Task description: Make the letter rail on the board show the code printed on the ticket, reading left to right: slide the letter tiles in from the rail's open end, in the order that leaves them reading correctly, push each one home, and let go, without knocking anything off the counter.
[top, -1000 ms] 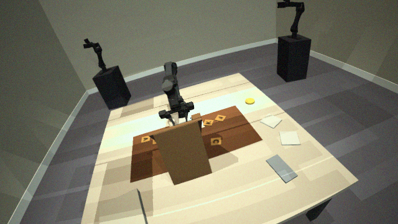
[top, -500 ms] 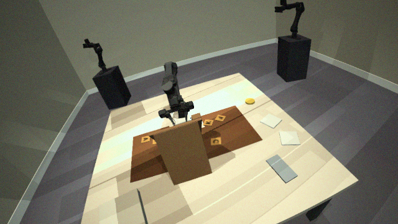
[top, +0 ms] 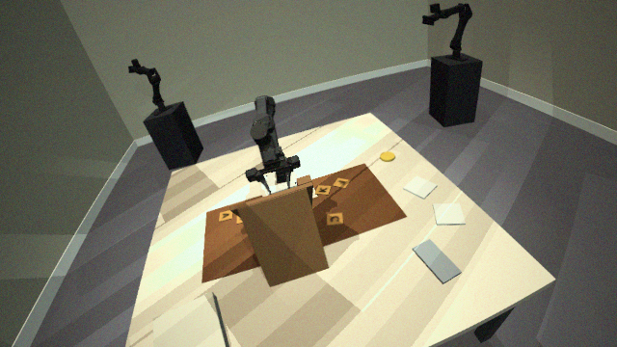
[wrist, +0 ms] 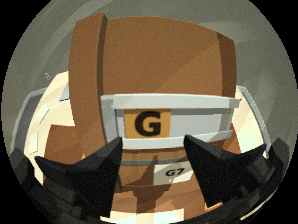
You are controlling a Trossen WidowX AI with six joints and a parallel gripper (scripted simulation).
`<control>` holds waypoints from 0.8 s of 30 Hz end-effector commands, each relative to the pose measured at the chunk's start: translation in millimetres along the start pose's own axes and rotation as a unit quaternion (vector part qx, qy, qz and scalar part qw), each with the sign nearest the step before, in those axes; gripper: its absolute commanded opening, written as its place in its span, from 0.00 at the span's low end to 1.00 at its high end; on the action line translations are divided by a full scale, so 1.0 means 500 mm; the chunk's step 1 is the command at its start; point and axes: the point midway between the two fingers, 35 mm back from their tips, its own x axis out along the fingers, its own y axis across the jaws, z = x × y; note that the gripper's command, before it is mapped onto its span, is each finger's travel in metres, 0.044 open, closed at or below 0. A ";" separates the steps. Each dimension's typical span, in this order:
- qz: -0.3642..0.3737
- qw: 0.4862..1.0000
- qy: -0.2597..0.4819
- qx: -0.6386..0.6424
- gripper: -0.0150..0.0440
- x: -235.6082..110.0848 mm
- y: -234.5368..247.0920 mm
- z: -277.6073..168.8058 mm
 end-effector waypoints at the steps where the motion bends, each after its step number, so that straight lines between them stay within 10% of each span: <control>1: 0.002 1.000 -0.003 -0.002 0.75 -0.006 0.002 0.002; 24: 0.002 1.000 -0.002 -0.002 0.75 -0.020 0.007 0.006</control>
